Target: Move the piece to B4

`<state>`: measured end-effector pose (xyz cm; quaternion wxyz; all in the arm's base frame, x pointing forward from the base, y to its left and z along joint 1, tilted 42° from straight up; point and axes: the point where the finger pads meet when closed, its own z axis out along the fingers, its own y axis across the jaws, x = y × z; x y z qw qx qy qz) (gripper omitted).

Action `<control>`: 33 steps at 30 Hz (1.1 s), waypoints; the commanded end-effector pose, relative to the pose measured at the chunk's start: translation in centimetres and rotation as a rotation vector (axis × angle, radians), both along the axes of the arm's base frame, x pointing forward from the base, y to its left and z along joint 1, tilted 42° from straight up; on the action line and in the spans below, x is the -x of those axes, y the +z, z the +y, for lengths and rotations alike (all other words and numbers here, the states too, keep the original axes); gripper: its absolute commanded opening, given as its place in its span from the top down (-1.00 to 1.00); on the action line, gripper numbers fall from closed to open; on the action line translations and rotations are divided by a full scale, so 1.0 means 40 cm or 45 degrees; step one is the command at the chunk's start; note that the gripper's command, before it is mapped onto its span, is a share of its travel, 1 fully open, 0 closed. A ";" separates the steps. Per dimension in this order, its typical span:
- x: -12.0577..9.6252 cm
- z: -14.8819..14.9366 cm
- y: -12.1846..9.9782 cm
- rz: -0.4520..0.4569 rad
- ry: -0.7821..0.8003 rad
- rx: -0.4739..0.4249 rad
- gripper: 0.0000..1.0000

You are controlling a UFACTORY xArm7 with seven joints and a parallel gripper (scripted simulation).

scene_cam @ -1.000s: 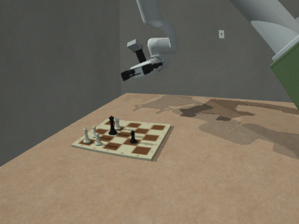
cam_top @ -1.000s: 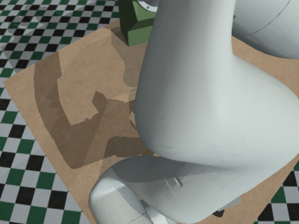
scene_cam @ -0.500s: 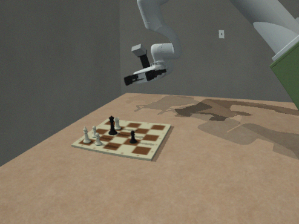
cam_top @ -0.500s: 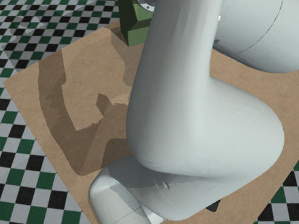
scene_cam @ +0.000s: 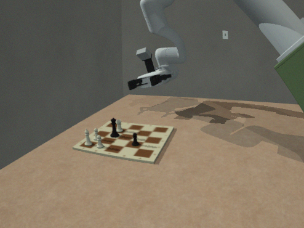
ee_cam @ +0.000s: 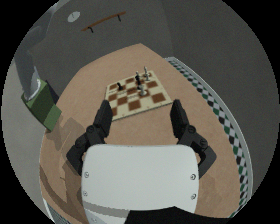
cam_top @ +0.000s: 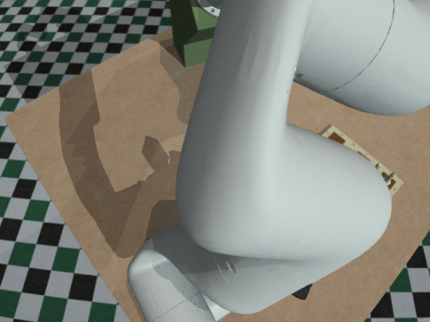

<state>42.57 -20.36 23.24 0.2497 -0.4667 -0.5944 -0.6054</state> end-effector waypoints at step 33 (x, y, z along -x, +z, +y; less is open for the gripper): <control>-0.003 0.001 -0.072 -0.072 0.021 -0.031 -1.00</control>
